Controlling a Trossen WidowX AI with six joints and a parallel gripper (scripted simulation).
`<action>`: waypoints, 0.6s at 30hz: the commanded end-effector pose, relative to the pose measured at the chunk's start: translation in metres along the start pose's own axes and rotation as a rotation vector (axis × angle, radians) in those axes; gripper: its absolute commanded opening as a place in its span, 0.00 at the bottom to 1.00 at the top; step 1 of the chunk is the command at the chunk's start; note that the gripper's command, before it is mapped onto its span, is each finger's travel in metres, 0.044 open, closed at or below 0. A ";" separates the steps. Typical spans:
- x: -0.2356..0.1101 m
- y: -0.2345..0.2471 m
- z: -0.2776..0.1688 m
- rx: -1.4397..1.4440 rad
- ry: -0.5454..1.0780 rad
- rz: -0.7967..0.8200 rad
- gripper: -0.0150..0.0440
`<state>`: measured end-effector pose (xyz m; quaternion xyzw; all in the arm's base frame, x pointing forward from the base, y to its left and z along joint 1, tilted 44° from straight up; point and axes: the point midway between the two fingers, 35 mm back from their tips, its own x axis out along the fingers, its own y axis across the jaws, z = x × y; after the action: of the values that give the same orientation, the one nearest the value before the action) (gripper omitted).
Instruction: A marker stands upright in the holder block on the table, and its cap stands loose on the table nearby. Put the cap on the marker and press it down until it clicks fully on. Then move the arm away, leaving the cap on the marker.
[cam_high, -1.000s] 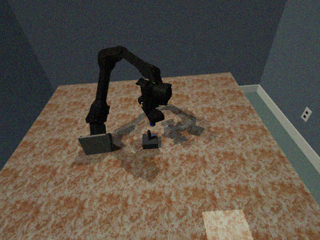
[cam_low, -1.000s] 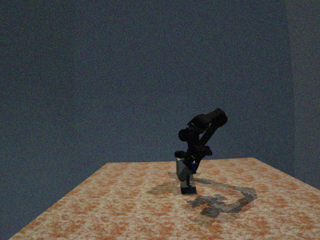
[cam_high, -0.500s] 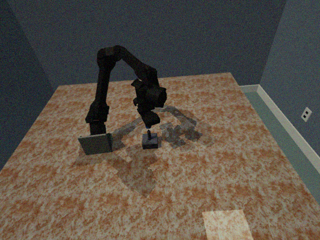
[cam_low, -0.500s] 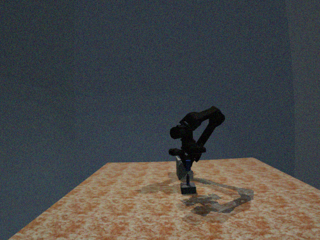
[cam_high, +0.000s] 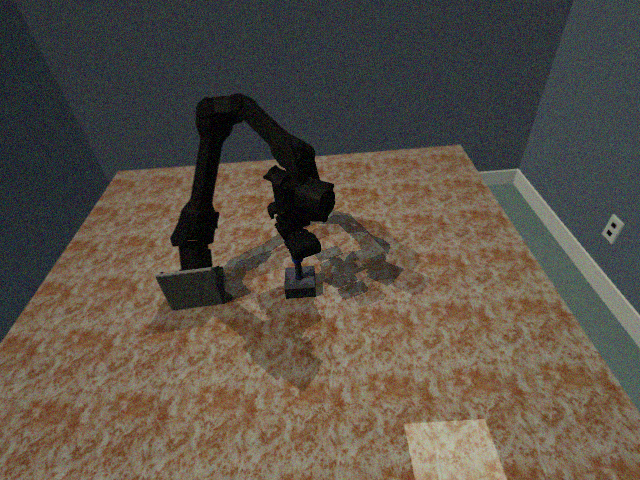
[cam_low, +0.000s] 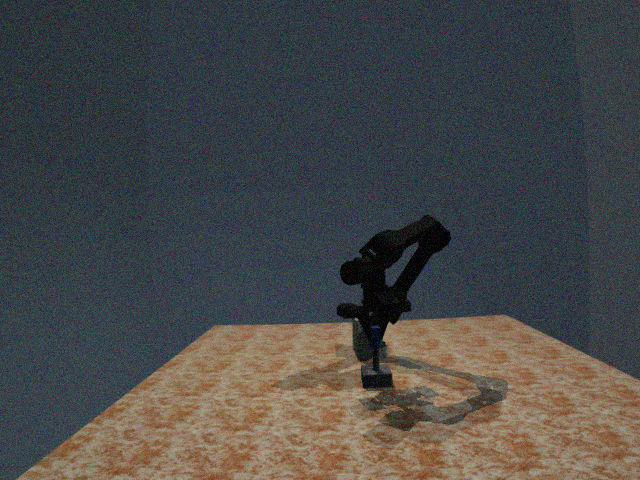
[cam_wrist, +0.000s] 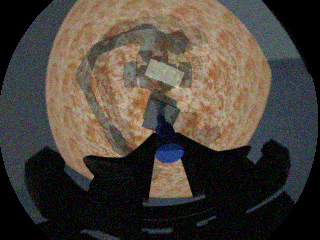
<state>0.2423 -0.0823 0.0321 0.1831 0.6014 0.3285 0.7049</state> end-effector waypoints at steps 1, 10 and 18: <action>0.007 0.000 0.000 0.004 0.000 0.007 0.25; 0.022 0.000 0.000 0.004 -0.001 0.007 0.25; 0.035 0.001 0.000 0.004 -0.001 0.008 0.25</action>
<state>0.2435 -0.0607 0.0108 0.1845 0.6016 0.3303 0.7035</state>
